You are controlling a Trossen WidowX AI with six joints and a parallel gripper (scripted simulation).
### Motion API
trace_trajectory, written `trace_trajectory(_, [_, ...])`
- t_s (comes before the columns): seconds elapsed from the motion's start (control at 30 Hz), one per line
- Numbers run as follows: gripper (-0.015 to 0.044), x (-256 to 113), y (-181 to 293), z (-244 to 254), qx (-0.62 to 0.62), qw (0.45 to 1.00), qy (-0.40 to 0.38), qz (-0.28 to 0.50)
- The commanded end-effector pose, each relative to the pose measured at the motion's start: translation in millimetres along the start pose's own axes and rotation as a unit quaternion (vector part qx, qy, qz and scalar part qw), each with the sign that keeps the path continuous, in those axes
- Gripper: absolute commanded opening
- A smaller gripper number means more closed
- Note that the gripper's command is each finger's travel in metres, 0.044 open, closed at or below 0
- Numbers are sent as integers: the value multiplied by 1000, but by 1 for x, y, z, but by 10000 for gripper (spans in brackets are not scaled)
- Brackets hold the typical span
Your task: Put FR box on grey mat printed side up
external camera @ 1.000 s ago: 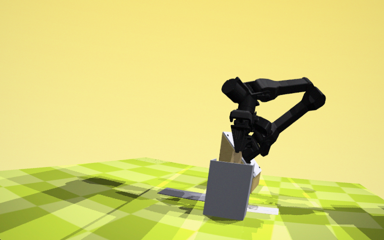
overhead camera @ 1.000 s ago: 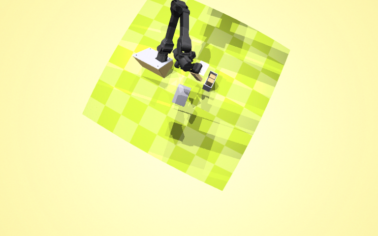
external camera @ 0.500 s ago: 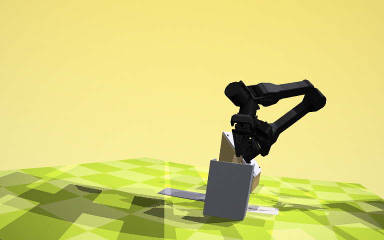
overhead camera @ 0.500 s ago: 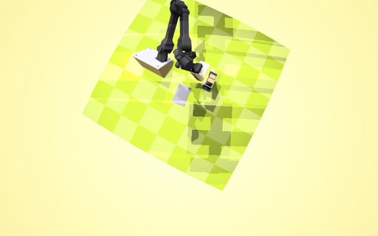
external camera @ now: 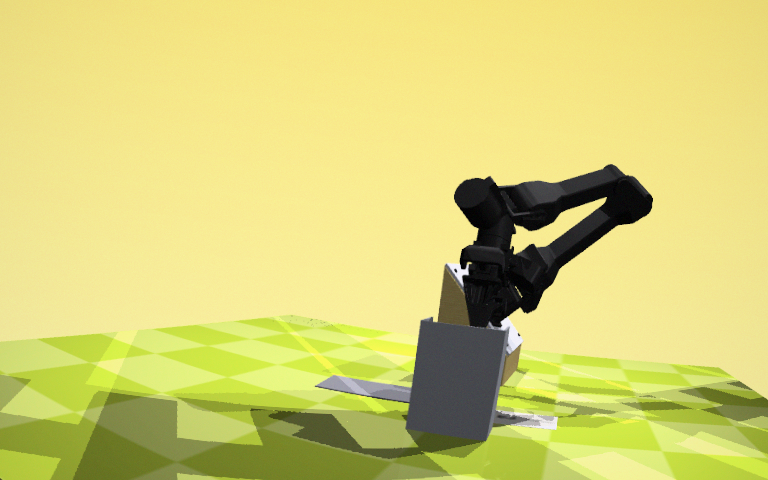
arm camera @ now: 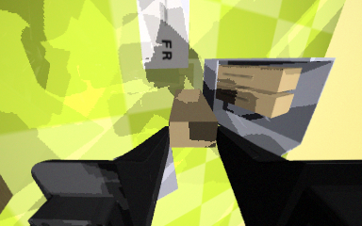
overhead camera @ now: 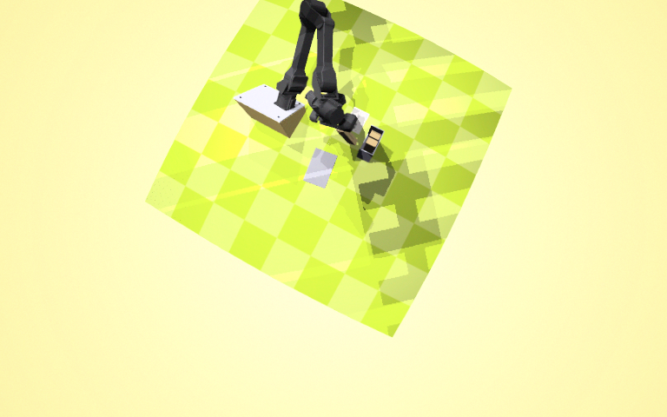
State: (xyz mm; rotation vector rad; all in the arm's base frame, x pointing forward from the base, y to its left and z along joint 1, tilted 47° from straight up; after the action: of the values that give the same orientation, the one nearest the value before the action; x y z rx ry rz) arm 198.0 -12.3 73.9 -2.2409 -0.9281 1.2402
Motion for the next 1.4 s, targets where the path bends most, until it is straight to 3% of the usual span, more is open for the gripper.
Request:
trace_trajectory(0.0, [152, 6, -2, 4, 2, 1000, 0, -1])
trace_trajectory(0.13, [152, 7, -2, 5, 2, 1000, 0, -1])
trace_trajectory(0.27, [236, 5, -1, 3, 1, 1000, 0, -2])
trace_trajectory(0.6, [236, 7, 0, -2, 3, 1000, -12, -3])
trace_trajectory(1.37, [236, 23, 11, -58, 3, 989, -144, -31])
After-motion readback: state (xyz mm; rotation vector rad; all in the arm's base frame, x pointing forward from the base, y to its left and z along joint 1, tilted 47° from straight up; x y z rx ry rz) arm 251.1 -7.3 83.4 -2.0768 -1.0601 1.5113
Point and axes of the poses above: the point midway between the two fingers, 35 mm back from their tips, its own x axis out along the fingers, its own z axis across the jaws, y = z × x, the point moved 7 cm from there along -x, back along the fingers, and after that the axes turned 12 degrees about -x, right-handed, at the moved point
